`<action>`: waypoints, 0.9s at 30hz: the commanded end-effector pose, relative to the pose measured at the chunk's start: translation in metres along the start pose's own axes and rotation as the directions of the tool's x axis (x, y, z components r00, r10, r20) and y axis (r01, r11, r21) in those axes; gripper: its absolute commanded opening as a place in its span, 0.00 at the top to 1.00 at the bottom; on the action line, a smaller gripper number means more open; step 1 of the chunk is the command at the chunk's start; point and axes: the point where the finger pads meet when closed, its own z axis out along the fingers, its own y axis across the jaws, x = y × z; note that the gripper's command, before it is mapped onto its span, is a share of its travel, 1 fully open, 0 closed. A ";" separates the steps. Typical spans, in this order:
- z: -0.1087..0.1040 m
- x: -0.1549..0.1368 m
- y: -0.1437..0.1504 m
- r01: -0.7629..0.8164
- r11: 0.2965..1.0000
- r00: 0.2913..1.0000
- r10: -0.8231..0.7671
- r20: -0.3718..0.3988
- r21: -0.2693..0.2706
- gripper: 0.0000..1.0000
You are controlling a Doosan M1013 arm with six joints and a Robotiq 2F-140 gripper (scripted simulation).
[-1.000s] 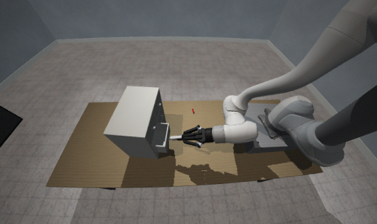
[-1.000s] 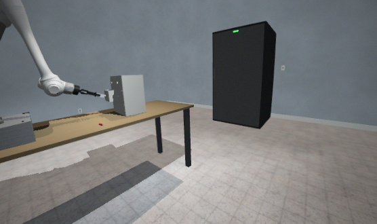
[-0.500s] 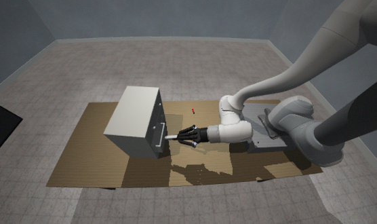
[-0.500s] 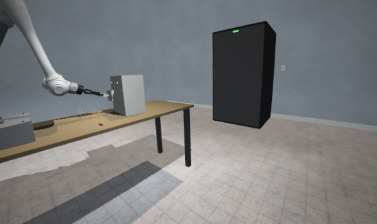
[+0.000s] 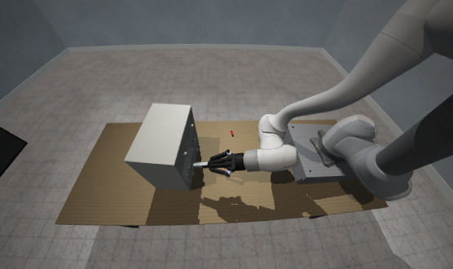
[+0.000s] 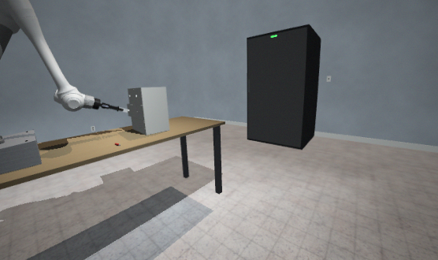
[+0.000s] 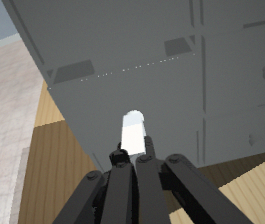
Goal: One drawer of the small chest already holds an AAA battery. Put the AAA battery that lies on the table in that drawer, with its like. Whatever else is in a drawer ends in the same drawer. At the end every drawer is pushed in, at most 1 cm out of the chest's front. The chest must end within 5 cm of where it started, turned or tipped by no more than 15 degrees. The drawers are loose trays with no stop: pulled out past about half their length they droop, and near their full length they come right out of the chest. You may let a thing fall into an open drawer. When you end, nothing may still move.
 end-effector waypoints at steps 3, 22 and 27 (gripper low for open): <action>0.005 0.002 0.000 0.000 1.000 1.000 0.000 0.000 0.000 1.00; 0.018 0.007 0.000 0.000 1.000 1.000 0.000 0.000 0.000 1.00; 0.020 0.007 0.000 0.000 1.000 1.000 0.000 0.000 0.000 1.00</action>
